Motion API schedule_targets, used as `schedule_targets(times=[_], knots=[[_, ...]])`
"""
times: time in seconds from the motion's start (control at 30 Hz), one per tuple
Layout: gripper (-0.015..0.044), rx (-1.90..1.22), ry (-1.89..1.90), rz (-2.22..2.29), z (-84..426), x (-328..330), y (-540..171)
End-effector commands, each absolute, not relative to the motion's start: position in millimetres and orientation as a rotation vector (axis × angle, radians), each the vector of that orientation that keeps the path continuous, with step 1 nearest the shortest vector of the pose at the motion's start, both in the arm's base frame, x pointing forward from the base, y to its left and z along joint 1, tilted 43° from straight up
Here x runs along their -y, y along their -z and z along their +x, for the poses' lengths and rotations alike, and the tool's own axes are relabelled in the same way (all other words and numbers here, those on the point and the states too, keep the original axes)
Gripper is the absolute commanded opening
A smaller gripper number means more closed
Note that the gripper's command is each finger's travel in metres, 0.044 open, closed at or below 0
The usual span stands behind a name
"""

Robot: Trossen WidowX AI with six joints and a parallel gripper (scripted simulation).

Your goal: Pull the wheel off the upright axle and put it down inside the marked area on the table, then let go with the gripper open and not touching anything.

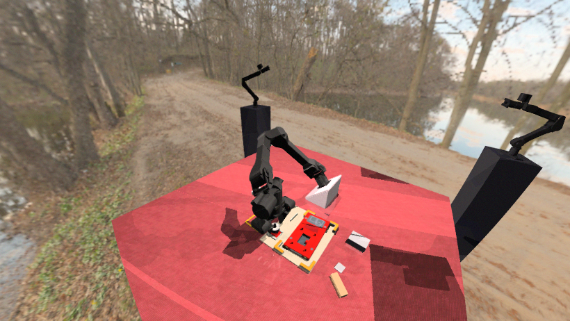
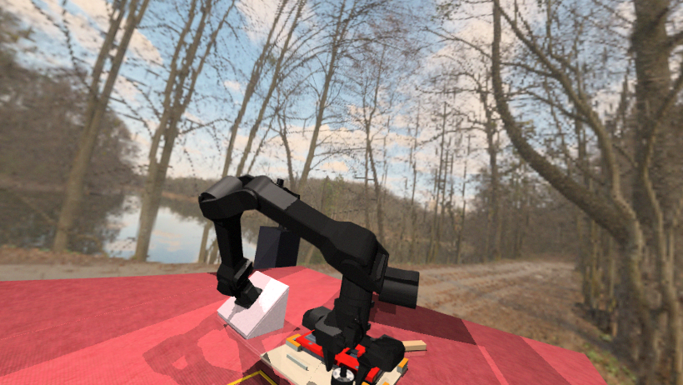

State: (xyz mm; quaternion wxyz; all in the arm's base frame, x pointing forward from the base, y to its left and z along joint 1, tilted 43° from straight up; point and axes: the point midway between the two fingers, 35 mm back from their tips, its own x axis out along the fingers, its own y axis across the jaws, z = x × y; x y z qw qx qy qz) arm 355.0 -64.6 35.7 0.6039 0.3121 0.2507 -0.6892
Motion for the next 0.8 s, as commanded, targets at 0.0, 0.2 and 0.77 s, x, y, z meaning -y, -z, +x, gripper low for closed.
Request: schedule_targets(times=[0.0,0.2,0.77], knots=[[0.0247,-0.580,1.595,0.723,355.3,64.0,-36.2],[0.0168,-0.580,1.595,0.723,355.3,64.0,-36.2],[0.0000,-0.580,1.594,0.722,355.7,61.6,-38.6]])
